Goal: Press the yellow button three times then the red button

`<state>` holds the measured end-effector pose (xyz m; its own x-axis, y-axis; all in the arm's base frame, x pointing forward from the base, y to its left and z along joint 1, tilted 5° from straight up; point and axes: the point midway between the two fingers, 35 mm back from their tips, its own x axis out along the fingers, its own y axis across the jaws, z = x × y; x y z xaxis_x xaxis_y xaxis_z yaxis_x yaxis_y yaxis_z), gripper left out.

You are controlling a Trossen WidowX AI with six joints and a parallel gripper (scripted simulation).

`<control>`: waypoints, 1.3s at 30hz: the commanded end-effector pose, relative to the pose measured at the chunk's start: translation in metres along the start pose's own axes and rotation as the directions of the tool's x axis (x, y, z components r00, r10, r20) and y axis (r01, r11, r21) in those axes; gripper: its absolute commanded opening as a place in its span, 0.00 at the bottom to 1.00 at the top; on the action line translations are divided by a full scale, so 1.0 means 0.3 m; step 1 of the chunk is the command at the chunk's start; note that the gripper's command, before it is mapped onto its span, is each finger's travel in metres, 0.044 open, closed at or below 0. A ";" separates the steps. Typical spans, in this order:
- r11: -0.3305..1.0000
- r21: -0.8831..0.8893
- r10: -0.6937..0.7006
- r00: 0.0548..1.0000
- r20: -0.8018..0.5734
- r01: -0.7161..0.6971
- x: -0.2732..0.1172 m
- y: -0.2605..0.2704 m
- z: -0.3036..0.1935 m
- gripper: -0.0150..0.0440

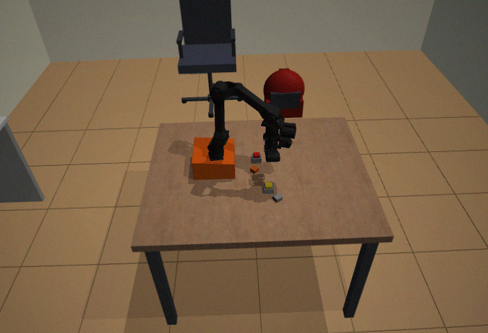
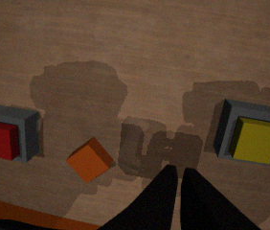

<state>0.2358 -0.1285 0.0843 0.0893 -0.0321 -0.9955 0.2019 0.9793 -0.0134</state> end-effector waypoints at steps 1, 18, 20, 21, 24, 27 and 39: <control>1.000 0.003 -0.001 1.000 0.001 0.001 -0.008 0.179 -0.020 0.29; 1.000 0.003 0.007 1.000 0.006 -0.007 0.002 0.539 -0.188 0.29; 1.000 0.003 0.007 1.000 0.006 -0.007 0.071 0.542 -0.182 0.29; 1.000 0.003 0.007 1.000 0.006 -0.007 0.126 0.542 -0.182 0.29; 1.000 0.003 0.007 1.000 0.006 -0.007 0.200 0.540 -0.189 0.29; 1.000 0.003 0.007 1.000 0.006 -0.007 0.200 0.540 -0.189 0.29; 1.000 0.003 0.006 1.000 0.006 -0.007 0.246 0.541 -0.187 0.29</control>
<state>0.2213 0.0402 0.0120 0.1068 -0.0209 -0.9941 0.1999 0.9798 0.0009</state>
